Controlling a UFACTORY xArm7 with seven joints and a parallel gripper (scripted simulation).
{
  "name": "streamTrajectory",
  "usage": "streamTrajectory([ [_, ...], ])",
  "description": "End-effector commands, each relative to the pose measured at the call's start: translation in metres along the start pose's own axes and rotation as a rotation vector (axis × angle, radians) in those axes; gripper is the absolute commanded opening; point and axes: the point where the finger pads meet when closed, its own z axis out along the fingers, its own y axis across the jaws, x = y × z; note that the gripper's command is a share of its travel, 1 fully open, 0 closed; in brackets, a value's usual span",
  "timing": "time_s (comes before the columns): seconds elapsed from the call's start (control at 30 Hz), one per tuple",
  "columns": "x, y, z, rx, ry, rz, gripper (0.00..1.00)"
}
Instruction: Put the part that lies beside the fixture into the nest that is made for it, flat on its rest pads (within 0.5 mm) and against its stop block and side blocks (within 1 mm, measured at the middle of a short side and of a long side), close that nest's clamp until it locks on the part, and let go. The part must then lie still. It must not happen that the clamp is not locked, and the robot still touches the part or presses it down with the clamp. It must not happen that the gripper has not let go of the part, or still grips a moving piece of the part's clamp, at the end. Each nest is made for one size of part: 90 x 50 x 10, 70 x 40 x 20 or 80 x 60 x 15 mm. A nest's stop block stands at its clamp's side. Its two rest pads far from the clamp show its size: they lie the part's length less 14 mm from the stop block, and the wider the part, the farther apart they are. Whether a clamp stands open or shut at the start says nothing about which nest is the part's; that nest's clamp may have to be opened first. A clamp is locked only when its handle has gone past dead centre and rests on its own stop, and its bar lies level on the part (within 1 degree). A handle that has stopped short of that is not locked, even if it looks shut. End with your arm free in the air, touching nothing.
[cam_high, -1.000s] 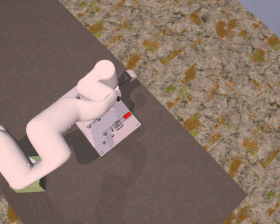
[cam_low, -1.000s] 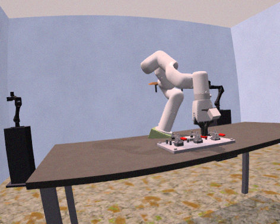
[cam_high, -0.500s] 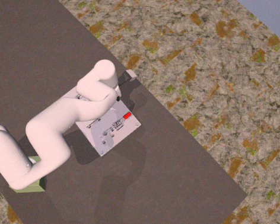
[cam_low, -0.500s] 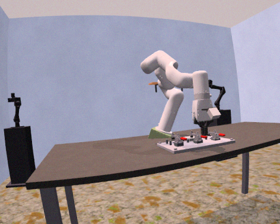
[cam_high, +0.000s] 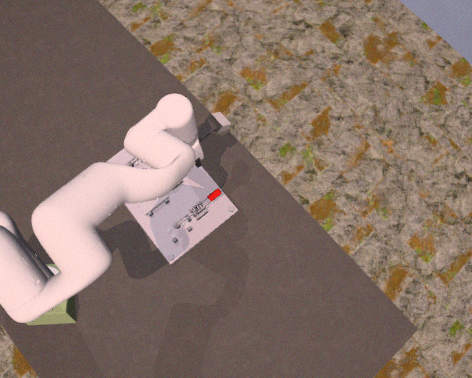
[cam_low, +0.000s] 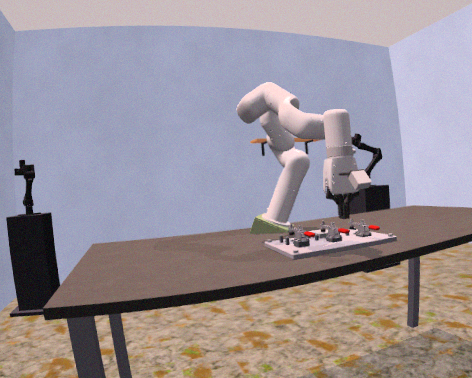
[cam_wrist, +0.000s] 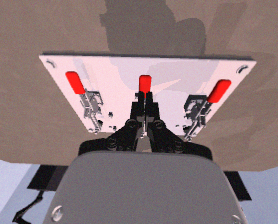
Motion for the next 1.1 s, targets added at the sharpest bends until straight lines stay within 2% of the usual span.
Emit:
streamTrajectory([
  [0.0,0.001,0.000,-0.019,-0.001,0.004,0.000,0.00],
  [0.27,0.001,0.000,-0.037,-0.001,0.004,0.000,0.00],
  [1.07,0.001,0.000,-0.040,-0.001,0.004,0.000,0.00],
])
